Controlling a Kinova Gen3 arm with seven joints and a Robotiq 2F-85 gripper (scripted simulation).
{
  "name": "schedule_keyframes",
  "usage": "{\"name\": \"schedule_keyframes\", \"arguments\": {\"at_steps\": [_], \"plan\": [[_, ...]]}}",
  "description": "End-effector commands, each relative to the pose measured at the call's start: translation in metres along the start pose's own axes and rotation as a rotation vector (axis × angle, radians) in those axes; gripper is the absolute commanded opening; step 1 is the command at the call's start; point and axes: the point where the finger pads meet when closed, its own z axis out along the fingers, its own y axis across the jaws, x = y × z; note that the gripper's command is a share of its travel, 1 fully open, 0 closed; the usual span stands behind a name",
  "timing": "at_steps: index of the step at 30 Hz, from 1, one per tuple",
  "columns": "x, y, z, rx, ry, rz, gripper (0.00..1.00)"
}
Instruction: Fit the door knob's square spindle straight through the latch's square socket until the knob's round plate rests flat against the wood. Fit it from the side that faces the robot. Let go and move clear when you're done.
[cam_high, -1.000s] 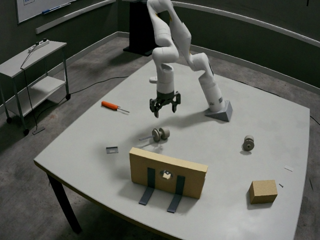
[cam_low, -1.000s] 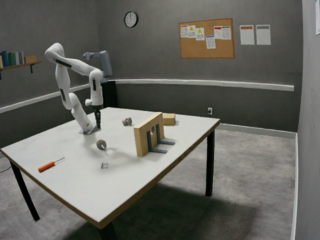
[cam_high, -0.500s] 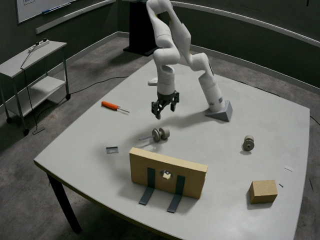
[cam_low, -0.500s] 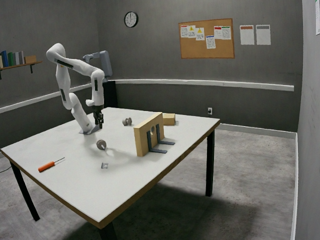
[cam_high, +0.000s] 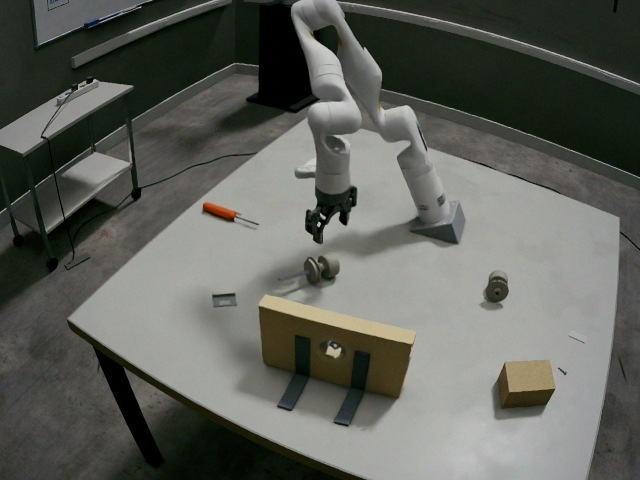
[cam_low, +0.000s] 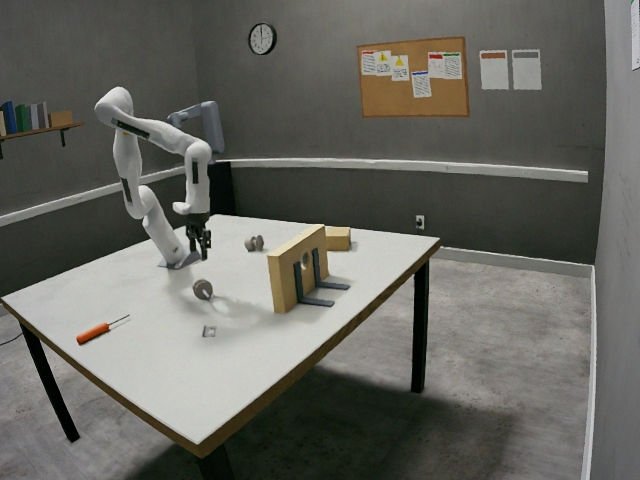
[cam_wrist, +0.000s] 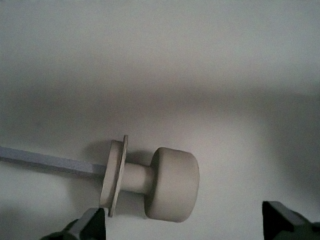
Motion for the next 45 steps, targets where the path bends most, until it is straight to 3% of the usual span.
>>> {"name": "schedule_keyframes", "arguments": {"at_steps": [1, 17, 32, 45], "plan": [[-0.0005, 0.0002, 0.0010, -0.002, 0.001, -0.001, 0.90], [-0.0008, 0.0003, 0.0019, -0.004, 0.015, -0.103, 0.90], [-0.0019, -0.0003, 0.0042, -0.015, 0.055, -0.400, 0.90], [-0.0049, -0.0017, 0.0110, -0.017, 0.058, -0.431, 0.90]]}}
